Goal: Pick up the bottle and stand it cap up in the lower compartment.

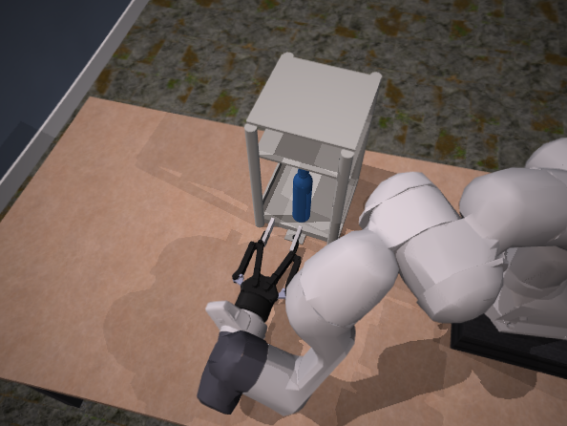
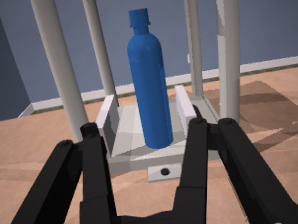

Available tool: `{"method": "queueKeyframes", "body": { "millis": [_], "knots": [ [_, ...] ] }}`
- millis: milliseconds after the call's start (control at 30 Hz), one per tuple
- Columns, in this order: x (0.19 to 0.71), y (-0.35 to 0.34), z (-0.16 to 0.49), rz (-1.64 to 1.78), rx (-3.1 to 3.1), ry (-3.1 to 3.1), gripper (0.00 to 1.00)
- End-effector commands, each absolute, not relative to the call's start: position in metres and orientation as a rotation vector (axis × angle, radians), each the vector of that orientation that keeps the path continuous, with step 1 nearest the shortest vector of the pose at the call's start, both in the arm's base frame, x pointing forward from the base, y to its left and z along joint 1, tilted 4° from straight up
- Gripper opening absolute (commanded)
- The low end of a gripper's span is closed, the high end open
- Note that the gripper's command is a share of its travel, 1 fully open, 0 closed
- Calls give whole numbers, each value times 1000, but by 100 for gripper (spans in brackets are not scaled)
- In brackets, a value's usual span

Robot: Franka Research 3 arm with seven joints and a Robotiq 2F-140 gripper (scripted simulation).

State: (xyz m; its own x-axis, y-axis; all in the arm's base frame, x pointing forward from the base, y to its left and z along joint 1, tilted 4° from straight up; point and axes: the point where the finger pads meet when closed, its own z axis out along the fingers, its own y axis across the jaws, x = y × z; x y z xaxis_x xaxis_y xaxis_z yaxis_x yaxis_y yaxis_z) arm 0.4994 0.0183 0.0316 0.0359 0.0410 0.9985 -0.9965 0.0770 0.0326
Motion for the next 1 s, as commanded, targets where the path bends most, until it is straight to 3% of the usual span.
{"method": "queueKeyframes", "body": {
  "millis": [0, 967],
  "knots": [
    [498, 19, 36, 1139, 1139, -1183, 40],
    [501, 22, 100, 1139, 1139, -1183, 40]
  ]
}}
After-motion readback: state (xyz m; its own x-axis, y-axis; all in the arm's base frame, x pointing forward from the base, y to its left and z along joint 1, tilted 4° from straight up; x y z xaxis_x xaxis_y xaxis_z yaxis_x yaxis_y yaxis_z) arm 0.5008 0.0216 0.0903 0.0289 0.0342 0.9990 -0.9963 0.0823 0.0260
